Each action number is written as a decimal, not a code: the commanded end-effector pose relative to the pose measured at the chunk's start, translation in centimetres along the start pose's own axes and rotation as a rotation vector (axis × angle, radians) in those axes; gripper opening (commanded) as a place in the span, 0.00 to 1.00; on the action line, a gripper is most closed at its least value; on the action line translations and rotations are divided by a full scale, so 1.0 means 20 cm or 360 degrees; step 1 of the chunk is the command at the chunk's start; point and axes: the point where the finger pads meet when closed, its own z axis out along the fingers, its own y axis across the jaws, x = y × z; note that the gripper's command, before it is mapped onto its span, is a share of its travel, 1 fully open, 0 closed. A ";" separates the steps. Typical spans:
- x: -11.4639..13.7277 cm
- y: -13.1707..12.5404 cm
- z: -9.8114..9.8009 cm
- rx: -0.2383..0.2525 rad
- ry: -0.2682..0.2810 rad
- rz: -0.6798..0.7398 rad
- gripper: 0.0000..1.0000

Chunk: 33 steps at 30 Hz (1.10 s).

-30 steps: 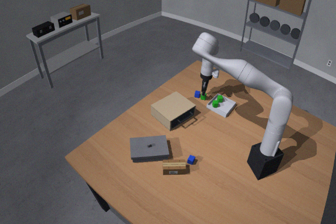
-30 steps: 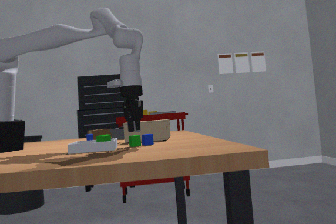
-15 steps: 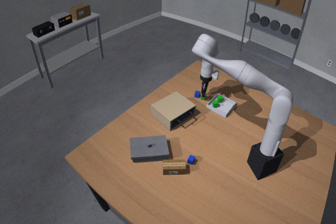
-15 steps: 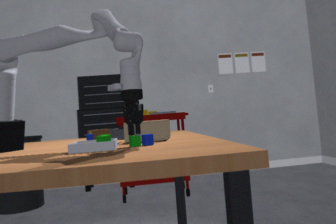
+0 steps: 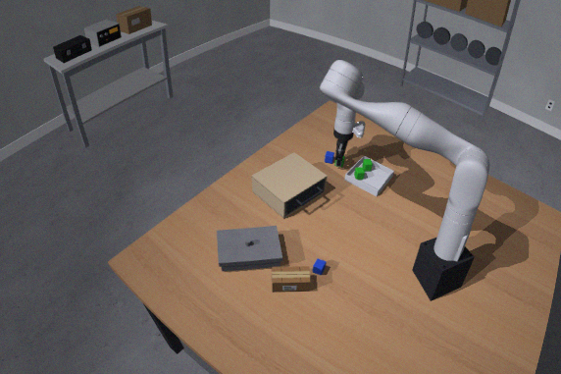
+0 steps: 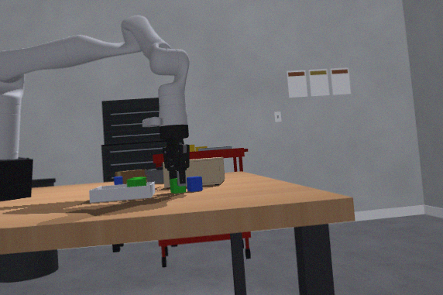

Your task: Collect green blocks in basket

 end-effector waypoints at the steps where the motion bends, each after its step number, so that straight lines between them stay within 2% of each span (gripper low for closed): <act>1: 0.00 0.00 0.01 0.0002 -0.0003 0.0000 0.63; 16: 0.00 0.00 0.06 0.0002 -0.0003 0.0000 0.63; 33: 0.00 0.00 0.07 0.0002 -0.0003 0.0000 0.63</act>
